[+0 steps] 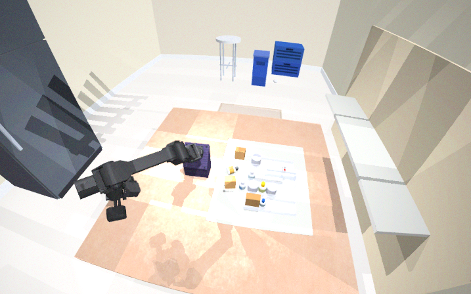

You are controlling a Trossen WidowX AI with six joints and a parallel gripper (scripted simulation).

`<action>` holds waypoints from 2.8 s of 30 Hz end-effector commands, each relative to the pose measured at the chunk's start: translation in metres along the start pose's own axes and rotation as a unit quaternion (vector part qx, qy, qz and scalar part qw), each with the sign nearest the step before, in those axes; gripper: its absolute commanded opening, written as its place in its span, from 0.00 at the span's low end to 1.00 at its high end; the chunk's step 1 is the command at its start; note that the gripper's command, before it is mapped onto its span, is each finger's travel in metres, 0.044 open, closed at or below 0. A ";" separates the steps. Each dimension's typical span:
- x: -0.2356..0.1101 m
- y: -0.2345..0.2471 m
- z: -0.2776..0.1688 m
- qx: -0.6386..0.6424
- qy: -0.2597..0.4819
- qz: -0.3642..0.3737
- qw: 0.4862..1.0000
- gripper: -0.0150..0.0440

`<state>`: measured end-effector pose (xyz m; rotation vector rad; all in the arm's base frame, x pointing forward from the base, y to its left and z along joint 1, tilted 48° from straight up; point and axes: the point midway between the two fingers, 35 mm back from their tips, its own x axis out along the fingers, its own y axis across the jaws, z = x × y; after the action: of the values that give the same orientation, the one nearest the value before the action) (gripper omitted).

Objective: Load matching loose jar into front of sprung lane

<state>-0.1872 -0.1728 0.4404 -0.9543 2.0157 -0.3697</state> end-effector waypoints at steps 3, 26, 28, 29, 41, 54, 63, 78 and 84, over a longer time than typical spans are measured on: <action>0.009 -0.010 0.005 -0.015 -0.013 -0.008 1.000 1.00; 0.130 -0.091 0.166 0.163 -0.215 0.083 0.959 1.00; 0.135 -0.097 0.186 0.173 -0.222 0.099 0.954 1.00; 0.138 -0.100 0.197 0.178 -0.225 0.107 0.952 1.00; 0.135 -0.108 0.369 0.220 -0.209 0.208 0.930 1.00; 0.067 -0.051 0.525 0.260 -0.131 0.159 0.943 1.00; 0.013 0.023 0.584 0.301 -0.143 0.029 0.942 1.00; 0.023 0.034 0.595 0.310 -0.155 0.003 0.938 1.00; 0.036 0.033 0.599 0.310 -0.155 0.003 0.938 1.00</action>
<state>0.2657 -0.1224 0.0494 -0.5519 1.4645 -0.7511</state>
